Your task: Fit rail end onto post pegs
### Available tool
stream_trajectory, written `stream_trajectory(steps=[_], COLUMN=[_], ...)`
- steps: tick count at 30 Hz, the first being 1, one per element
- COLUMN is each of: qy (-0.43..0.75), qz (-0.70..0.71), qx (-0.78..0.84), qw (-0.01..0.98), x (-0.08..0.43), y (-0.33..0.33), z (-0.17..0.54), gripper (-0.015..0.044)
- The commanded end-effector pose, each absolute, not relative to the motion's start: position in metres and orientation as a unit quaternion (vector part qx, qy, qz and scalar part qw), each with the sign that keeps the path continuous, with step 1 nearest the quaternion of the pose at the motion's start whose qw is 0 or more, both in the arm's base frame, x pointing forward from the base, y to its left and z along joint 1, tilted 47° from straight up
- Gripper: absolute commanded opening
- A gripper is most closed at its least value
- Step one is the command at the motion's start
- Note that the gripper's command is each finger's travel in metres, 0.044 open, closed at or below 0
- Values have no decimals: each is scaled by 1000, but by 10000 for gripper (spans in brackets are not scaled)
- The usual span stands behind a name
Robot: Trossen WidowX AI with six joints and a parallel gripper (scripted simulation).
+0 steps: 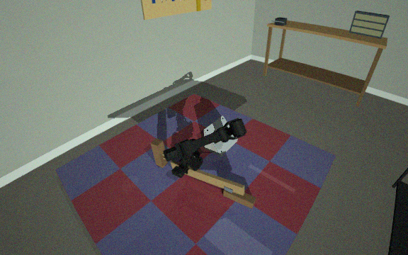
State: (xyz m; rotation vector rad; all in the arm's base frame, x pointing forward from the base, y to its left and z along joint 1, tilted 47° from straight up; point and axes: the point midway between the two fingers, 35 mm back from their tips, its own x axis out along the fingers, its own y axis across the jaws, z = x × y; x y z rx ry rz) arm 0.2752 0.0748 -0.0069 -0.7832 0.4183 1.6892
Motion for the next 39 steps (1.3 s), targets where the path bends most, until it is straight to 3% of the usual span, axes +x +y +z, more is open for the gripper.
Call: stream_trajectory(steps=[1,39], qy=[175,175], qz=[719,719], qx=[-337,-337], qw=[582,582], x=[279,283], y=[71,58], z=[-3,10], gripper=[0,0])
